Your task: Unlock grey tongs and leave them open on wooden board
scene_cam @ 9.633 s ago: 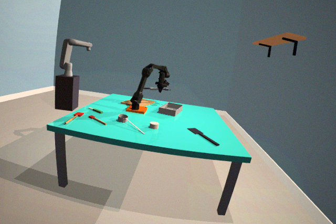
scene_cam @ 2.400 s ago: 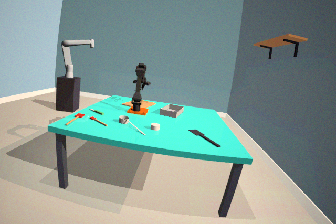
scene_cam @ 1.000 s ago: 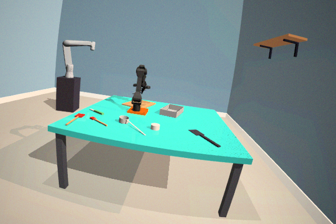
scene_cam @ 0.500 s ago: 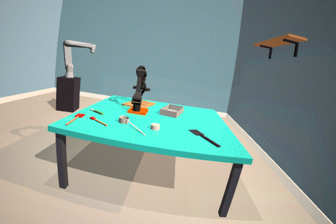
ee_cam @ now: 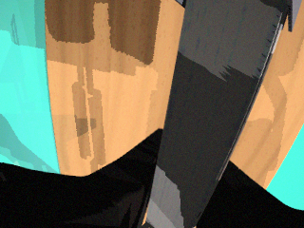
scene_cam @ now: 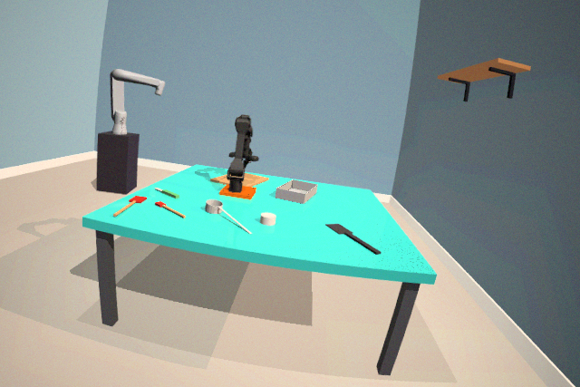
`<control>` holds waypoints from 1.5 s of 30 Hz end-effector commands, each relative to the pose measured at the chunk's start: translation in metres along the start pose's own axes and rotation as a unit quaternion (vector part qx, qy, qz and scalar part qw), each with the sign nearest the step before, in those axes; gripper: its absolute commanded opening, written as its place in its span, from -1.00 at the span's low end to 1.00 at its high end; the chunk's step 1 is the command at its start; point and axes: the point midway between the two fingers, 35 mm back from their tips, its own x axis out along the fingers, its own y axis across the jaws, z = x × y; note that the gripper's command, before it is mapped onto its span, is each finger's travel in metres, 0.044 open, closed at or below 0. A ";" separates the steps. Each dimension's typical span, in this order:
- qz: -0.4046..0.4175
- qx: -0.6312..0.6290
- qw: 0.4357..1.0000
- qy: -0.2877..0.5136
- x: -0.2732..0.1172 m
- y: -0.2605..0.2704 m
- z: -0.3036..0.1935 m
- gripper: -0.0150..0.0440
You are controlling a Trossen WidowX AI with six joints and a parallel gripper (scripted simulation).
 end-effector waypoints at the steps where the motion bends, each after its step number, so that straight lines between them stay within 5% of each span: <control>1: 0.002 0.002 1.000 0.002 0.007 0.000 -0.002 -1.00; 16: 0.002 0.002 1.000 0.003 0.024 -0.001 -0.005 -1.00; 38: 0.000 0.000 1.000 0.001 0.022 -0.001 -0.004 0.96; 45: 0.000 0.001 1.000 0.001 0.009 -0.020 0.002 1.00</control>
